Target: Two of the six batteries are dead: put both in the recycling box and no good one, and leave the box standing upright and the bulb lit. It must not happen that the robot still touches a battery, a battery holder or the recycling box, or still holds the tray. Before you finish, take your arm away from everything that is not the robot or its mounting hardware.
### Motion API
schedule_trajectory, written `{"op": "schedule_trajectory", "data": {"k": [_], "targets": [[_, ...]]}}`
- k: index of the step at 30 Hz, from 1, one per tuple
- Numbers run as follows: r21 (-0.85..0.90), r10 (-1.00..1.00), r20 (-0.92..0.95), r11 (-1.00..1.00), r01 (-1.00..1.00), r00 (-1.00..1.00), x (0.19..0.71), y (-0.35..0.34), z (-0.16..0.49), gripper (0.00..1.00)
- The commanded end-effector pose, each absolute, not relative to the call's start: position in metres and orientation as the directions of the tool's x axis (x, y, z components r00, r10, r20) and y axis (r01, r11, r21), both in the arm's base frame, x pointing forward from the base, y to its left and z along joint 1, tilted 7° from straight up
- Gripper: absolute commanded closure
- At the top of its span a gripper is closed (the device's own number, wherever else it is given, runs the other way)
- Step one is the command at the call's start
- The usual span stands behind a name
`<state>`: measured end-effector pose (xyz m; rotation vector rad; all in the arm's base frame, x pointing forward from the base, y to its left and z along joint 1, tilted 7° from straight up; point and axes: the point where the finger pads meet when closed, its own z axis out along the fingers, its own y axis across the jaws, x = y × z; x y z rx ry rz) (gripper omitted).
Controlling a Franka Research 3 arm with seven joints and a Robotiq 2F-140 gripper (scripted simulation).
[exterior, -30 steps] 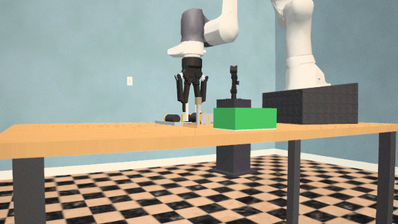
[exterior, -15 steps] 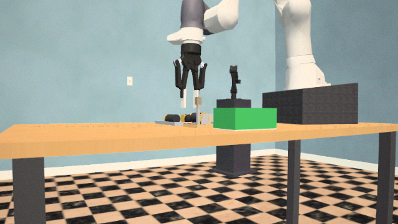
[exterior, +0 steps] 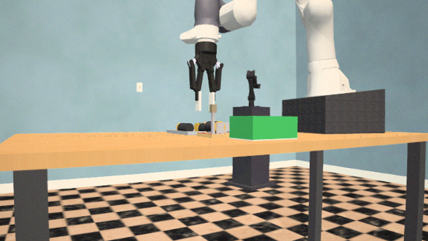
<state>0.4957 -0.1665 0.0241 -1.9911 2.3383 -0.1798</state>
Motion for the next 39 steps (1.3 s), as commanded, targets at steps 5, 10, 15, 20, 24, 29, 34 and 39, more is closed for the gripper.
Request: {"op": "schedule_trajectory", "data": {"k": [5,10,15,20,24,29,34,39], "targets": [[-0.123,-0.989,0.027,0.141,-0.982,-0.146,0.490,-0.164,0.053,0.71],[-0.123,-0.989,0.027,0.141,-0.982,-0.146,0.488,-0.163,0.072,0.71],[-0.123,-0.989,0.027,0.141,-0.982,-0.146,0.486,-0.163,0.072,0.71],[-0.123,-0.989,0.027,0.141,-0.982,-0.146,0.472,-0.162,0.071,0.71],[-0.123,-0.989,0.027,0.141,-0.982,-0.146,0.446,-0.160,0.068,0.71],[-0.123,-0.989,0.027,0.141,-0.982,-0.146,0.429,-0.159,0.066,0.71],[-0.123,-0.989,0.027,0.141,-0.982,-0.146,0.429,-0.159,0.066,0.71],[-0.123,-0.990,0.027,0.137,-0.983,-0.141,0.429,-0.159,0.066,0.71]]}}
